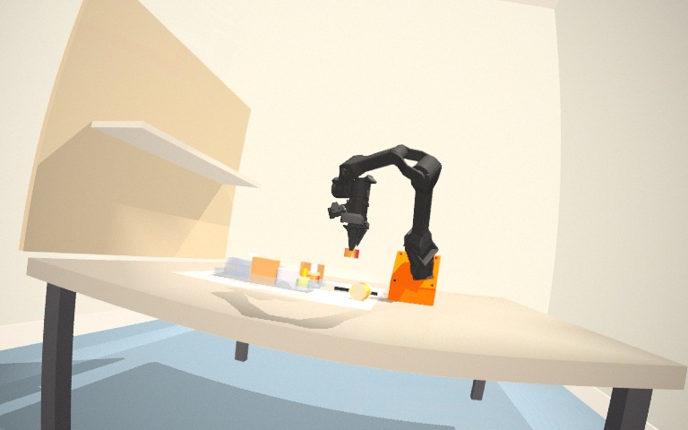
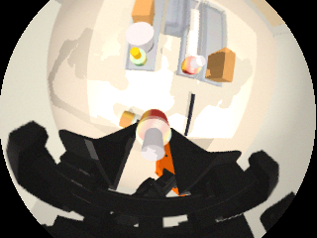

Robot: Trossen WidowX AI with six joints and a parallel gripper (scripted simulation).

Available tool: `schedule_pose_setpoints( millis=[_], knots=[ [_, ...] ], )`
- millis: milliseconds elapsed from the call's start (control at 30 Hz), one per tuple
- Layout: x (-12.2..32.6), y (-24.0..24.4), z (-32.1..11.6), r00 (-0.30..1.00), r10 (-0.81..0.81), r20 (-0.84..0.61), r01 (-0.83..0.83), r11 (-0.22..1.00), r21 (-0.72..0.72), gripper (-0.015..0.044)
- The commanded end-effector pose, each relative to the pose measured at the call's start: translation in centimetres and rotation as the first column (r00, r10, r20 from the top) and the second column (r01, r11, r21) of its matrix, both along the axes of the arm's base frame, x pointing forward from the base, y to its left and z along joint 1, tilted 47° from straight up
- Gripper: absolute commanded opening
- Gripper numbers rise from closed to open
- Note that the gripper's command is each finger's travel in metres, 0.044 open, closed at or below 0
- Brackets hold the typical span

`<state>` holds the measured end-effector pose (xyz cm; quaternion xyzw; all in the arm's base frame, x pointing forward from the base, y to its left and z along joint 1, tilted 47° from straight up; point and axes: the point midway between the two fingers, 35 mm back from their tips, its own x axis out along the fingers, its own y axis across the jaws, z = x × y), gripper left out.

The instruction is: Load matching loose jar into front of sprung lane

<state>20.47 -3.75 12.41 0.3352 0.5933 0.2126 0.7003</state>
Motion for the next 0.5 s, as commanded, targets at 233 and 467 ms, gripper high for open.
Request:
schedule_pose_setpoints(
  millis=[233, 467],
  knots=[
    [2.7, -1.5, -2.2, 1.000, 0.016, 0.012, -0.016, 1.000, -0.006, 0.0000],
    [4.9, -2.4, -4.6, 0.999, 0.024, 0.021, -0.023, 1.000, -0.010, 0.0000]
  ],
)
